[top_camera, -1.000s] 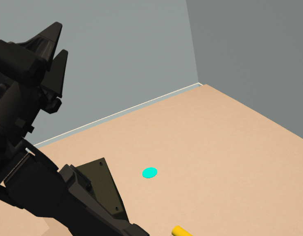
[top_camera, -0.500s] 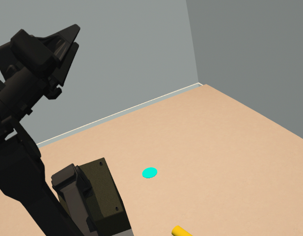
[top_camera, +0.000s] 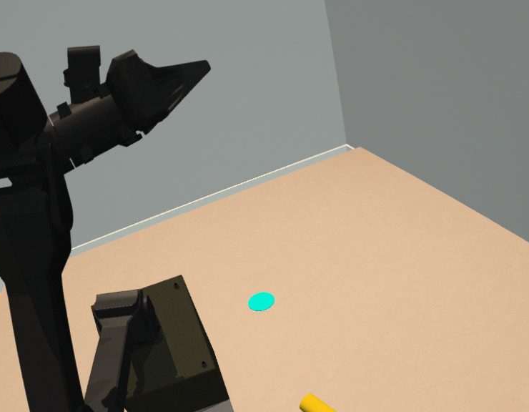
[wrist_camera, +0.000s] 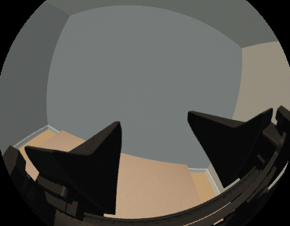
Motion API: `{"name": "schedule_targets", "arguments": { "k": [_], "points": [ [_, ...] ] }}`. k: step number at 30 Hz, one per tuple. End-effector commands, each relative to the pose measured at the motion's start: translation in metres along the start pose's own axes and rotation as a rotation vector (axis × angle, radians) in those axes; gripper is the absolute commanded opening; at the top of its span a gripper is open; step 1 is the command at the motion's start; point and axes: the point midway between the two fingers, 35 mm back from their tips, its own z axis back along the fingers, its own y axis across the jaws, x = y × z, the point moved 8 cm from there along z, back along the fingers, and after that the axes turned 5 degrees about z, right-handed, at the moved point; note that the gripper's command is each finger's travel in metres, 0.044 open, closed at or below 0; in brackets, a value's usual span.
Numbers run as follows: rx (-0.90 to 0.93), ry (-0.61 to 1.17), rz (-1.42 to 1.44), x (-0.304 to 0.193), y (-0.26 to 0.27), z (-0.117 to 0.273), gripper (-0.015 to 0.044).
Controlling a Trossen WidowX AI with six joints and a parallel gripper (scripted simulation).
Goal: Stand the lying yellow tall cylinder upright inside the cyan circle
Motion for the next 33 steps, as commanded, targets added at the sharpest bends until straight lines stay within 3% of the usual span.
{"name": "schedule_targets", "arguments": {
  "k": [1, 16, 33],
  "points": [
    [0.003, 0.078, -0.050, -0.004, 0.008, -0.016, 0.0309],
    [-0.045, 0.472, -0.340, -0.054, 0.029, -0.088, 0.0309],
    [-0.233, 0.974, -0.740, -0.163, 0.042, -0.138, 0.0309]
  ]
}}
